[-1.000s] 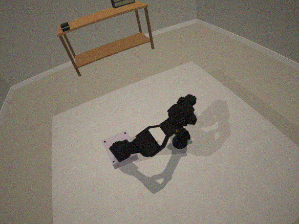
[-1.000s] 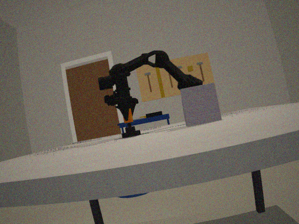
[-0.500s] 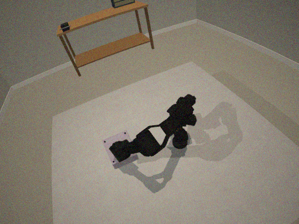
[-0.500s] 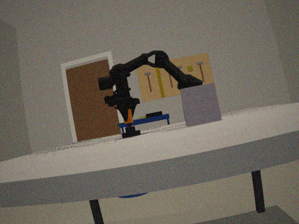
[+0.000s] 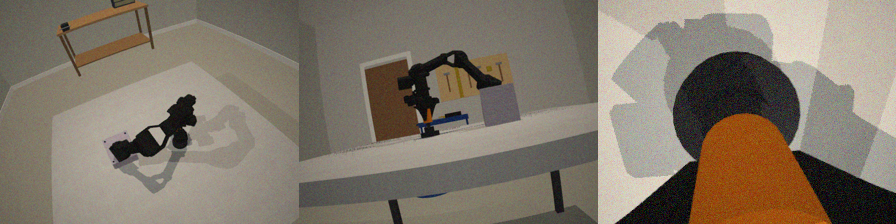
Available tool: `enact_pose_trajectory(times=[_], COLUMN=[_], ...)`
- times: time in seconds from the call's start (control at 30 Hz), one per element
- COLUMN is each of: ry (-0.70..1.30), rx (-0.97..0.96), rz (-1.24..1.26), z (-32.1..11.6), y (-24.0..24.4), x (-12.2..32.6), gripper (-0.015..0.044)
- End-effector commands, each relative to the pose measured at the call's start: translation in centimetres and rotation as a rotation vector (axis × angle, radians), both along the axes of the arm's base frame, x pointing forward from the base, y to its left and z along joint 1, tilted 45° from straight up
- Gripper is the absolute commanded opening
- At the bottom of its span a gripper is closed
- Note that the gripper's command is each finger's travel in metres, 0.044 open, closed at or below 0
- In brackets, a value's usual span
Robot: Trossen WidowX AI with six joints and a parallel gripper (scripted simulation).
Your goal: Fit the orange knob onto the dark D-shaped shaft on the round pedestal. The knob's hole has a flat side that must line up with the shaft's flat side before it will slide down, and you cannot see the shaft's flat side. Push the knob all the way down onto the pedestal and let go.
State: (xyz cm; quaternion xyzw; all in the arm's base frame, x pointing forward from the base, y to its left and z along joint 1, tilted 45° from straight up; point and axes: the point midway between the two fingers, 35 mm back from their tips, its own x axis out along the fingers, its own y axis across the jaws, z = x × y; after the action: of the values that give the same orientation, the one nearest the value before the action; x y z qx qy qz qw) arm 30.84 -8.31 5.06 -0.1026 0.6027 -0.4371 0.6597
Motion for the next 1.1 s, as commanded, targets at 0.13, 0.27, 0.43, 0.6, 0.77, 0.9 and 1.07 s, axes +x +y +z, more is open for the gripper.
enact_pose_trajectory(times=[0.13, 0.27, 0.43, 0.6, 0.77, 0.9, 1.07], ry=[-0.134, -0.134, -0.134, -0.134, -0.134, -0.134, -0.134], rx=[-0.02, -0.02, -0.02, -0.02, -0.02, -0.02, -0.02], rz=[-0.128, -0.128, -0.128, -0.128, -0.128, -0.128, -0.128], z=[0.37, 0.32, 0.22, 0.11, 0.0, -0.02, 0.08], y=[-0.24, -0.29, -0.23, -0.07, 0.09, 0.11, 0.03], x=[0.29, 0.3, 0.35, 0.32, 0.2, 0.09, 0.14], gripper=[0.0, 0.0, 0.0, 0.0, 0.0, 0.0, 0.0])
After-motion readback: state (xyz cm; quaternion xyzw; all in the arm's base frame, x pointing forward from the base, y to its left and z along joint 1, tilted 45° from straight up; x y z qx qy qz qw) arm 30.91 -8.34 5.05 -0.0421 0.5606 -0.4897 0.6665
